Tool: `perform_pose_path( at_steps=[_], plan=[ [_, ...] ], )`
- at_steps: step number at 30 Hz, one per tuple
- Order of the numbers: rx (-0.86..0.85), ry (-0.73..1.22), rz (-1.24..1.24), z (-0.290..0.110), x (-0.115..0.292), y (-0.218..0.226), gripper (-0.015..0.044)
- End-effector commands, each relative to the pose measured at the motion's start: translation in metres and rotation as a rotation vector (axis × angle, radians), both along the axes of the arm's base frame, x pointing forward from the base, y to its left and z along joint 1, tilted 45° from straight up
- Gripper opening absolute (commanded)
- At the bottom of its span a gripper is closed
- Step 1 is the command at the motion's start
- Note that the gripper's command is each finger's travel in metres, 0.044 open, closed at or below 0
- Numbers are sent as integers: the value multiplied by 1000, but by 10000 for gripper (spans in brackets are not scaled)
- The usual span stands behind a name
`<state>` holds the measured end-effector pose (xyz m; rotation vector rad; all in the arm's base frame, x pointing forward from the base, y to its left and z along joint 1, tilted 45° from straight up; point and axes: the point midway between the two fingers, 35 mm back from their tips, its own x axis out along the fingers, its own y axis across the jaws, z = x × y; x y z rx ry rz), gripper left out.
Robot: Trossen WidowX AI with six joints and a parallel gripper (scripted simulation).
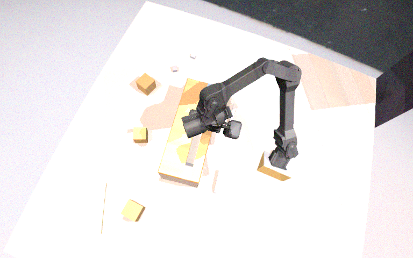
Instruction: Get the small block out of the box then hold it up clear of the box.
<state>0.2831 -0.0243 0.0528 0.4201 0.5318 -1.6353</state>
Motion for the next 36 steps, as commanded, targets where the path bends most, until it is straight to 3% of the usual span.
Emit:
perform_pose_path(
  at_steps=[1, 36],
  plan=[
    [-3, -1, 4, 8, 0, -6, 400],
    [-5, 0, 4, 47, 1, -47, 400]
  ],
)
